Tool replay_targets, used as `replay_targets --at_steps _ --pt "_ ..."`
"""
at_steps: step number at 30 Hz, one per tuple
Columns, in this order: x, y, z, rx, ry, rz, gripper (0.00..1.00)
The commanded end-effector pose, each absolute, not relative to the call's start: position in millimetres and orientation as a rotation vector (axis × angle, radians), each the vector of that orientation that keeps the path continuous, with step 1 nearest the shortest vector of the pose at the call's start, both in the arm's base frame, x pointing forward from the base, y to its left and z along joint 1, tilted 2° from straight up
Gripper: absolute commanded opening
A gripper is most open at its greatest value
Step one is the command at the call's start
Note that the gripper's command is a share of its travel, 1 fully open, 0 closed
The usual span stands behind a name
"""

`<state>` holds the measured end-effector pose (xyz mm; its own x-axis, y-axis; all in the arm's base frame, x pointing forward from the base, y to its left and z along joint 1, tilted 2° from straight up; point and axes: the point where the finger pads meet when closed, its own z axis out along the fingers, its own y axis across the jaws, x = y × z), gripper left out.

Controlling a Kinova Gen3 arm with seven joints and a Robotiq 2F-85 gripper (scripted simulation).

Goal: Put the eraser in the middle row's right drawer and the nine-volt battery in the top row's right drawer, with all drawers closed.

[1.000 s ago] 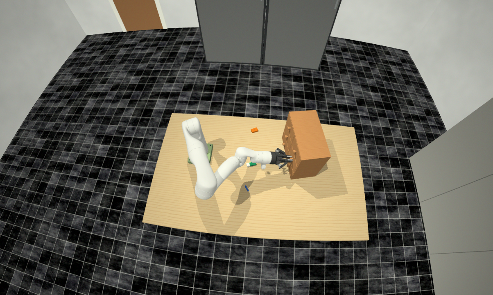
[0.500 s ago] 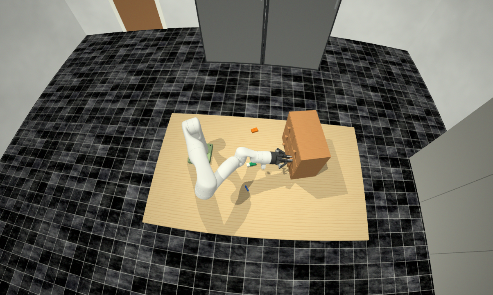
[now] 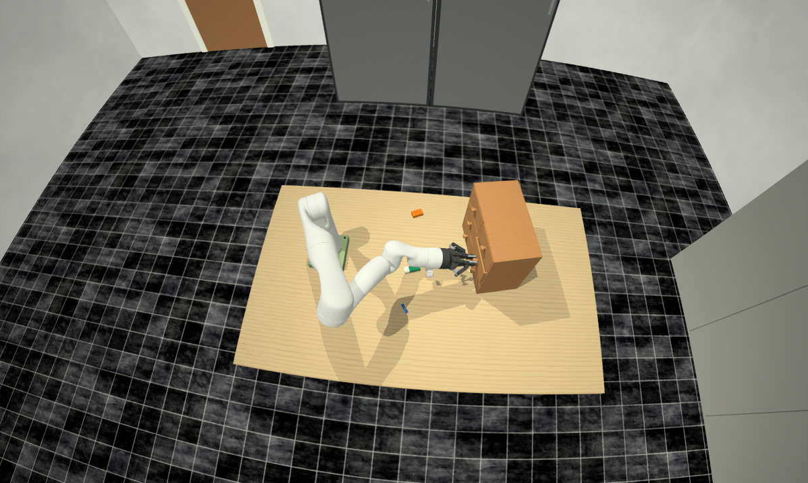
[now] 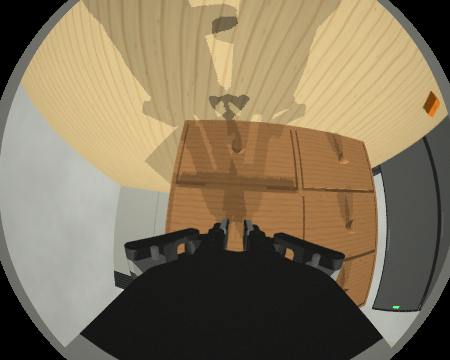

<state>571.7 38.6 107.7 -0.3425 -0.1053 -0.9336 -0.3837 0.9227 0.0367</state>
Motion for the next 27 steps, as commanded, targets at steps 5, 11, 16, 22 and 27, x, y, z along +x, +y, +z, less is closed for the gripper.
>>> replay_targets --at_steps 5,11,16,22,27 --pt "566.9 35.4 108.6 -0.355 1.913 0.296 0.13" --pt "559.8 32.5 108.7 -0.355 1.913 0.296 0.13" --pt "553.2 29.7 108.8 -0.355 1.913 0.296 0.13" --pt "547.6 27.4 108.9 -0.355 1.913 0.296 0.13" --pt "540.7 24.5 109.0 -0.355 1.913 0.296 0.13"
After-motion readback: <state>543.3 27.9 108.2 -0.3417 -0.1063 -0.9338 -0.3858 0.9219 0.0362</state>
